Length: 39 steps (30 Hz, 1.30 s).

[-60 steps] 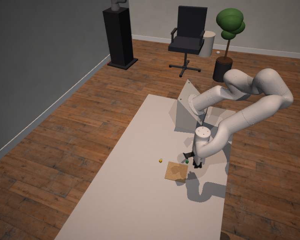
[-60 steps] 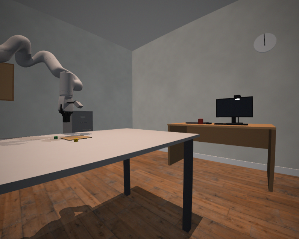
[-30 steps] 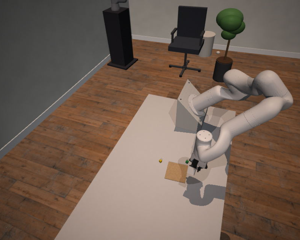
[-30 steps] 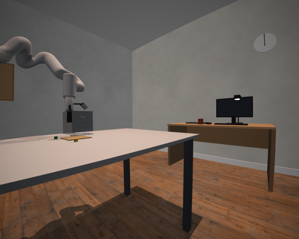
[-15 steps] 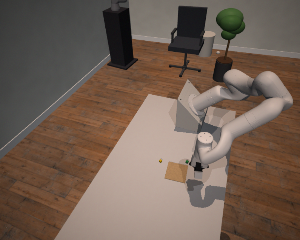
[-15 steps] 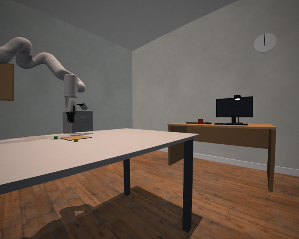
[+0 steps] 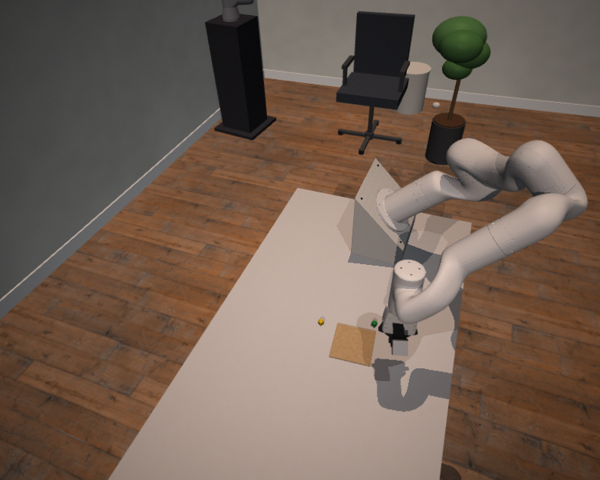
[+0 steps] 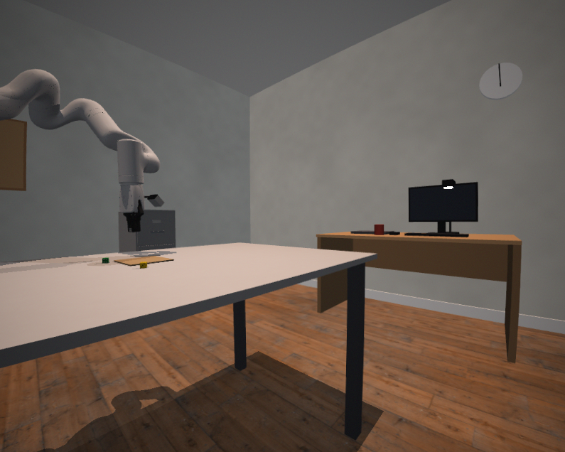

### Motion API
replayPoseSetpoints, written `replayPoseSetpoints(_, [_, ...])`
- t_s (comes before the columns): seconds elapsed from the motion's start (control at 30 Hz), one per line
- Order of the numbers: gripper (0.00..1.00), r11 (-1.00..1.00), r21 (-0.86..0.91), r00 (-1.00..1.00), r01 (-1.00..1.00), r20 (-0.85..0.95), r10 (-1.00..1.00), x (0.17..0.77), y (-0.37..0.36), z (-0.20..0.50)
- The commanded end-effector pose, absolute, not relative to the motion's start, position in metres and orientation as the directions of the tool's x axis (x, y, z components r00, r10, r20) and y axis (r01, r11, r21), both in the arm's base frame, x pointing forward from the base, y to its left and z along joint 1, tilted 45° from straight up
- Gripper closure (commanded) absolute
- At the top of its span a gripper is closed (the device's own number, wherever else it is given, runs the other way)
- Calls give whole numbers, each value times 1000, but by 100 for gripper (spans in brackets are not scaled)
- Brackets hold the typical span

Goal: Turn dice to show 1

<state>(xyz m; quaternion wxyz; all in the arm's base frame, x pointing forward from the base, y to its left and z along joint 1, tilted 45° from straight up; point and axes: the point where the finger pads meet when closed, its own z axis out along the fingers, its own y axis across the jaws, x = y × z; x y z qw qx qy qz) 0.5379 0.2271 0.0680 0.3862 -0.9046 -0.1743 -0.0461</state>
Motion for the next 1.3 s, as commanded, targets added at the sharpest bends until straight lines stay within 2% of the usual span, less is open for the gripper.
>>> replayPoseSetpoints(0.0, [89,-640,-682,934,354,299,198,537,226,68])
replayPoseSetpoints(0.6, [89,-636,-685,860,354,506,-67,531,226,67])
replayPoseSetpoints(1.03, [89,-638,-684,700,354,646,-304,526,223,65])
replayPoseSetpoints(1.27, [89,-641,-681,673,354,661,-330,526,222,65])
